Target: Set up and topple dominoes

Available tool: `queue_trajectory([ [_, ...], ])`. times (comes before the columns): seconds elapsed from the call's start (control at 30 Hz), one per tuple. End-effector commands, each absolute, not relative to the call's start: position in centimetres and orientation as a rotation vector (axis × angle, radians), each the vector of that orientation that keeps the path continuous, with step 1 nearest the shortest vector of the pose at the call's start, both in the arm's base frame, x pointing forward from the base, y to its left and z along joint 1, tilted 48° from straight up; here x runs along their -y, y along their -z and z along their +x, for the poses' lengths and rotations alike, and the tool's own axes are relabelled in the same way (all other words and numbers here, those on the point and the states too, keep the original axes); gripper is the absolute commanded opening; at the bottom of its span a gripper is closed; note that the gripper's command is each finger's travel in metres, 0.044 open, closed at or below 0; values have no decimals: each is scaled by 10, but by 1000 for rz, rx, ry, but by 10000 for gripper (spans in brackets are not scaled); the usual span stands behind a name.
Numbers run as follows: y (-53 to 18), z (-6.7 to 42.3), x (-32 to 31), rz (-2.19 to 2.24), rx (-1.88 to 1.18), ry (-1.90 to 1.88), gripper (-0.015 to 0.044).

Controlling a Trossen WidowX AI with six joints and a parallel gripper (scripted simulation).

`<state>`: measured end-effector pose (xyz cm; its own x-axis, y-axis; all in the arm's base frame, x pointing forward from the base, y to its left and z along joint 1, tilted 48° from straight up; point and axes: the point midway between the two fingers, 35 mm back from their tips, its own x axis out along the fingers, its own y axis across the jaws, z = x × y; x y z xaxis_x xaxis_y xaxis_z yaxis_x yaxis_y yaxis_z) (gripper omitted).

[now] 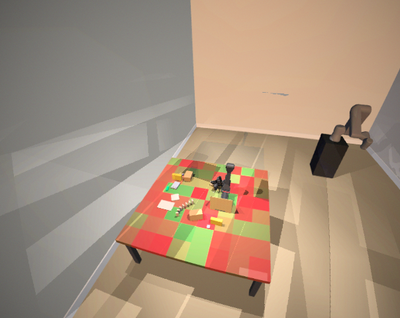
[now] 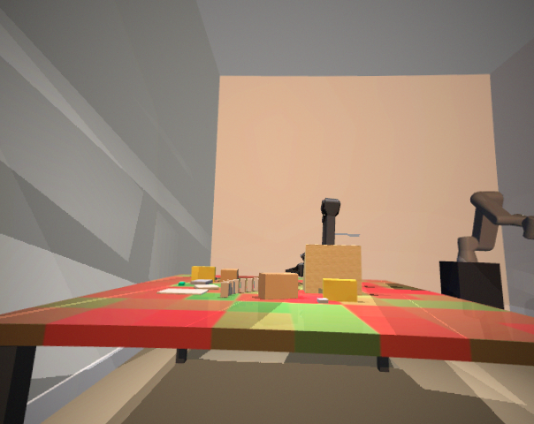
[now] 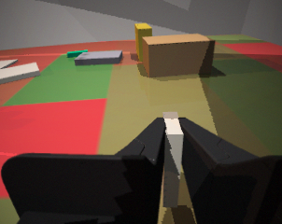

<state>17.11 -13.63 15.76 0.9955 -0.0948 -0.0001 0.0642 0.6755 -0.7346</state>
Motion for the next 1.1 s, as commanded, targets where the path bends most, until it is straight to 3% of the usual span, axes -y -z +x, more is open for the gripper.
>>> queue_trajectory([
  [0.0, -152, 172, 138, -823, -45, 90, 22],
  [0.7, -143, 174, 144, -823, -53, 83, 22],
  [1.07, -143, 174, 144, -823, -53, 83, 310],
])
